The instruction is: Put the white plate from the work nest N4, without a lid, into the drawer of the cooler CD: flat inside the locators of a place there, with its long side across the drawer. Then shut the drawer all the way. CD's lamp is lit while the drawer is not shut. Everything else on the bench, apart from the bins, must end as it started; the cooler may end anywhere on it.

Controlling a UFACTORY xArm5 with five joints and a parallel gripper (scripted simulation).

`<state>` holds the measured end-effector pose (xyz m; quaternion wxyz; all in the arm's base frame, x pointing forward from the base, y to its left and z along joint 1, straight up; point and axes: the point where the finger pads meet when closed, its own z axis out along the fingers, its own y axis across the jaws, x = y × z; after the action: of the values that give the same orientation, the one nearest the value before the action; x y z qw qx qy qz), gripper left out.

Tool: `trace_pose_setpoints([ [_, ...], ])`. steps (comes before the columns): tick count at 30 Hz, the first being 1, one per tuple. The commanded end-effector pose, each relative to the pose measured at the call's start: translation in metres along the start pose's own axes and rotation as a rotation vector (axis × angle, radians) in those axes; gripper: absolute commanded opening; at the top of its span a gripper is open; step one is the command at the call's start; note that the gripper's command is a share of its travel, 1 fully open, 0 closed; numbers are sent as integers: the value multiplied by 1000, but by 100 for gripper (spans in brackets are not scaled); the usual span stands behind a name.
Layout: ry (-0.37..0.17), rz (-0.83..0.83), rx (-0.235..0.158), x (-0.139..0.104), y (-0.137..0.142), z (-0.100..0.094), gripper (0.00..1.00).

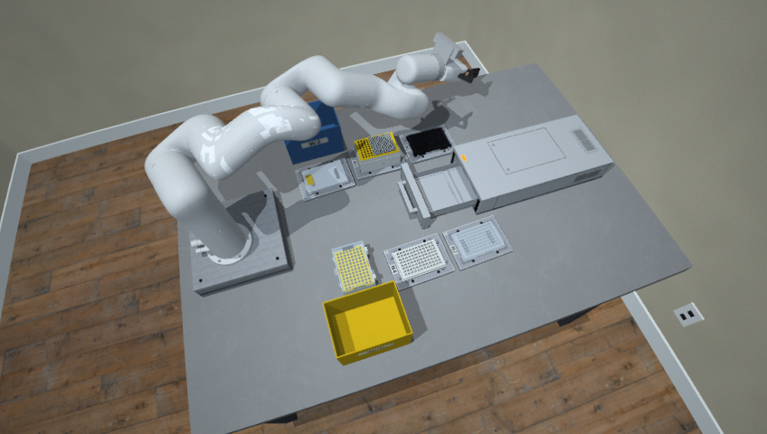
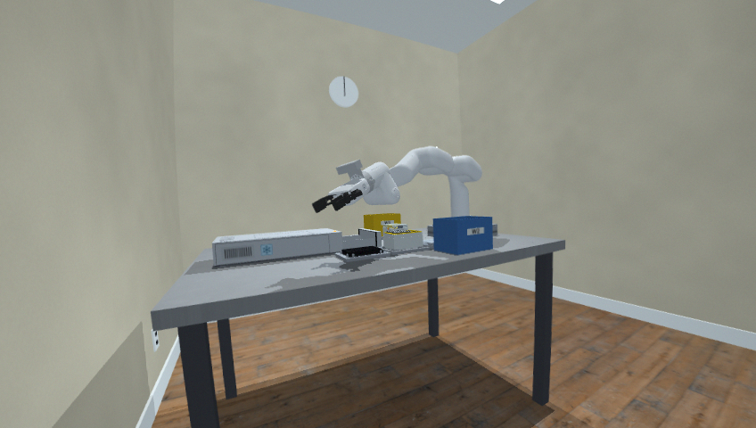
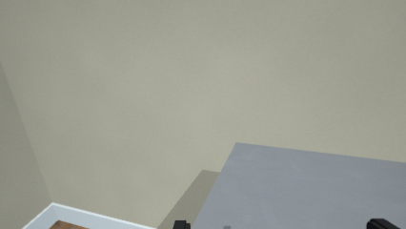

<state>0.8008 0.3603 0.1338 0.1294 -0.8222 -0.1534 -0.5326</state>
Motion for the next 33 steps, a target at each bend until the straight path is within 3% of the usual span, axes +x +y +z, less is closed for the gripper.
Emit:
trace_pose_setpoints([
  [1,-25,4,-19,18,16,-9,100],
  [2,-25,4,-19,18,16,-9,100],
  [4,-86,12,-42,22,24,-13,100],
  [8,-86,12,-42,26,35,-19,100],
  [10,-148,21,-64,29,43,-25,100],
  [15,-148,21,-64,33,53,-33,100],
  [17,-210,31,-85,36,61,-39,100],
  [22,-210,31,-85,39,71,-49,100],
  [24,-272,42,-106,40,78,-57,100],
  [30,-272,42,-106,42,89,-69,100],
  [32,-334,55,-126,43,95,-77,100],
  [33,-334,55,-126,43,97,-81,100],
])
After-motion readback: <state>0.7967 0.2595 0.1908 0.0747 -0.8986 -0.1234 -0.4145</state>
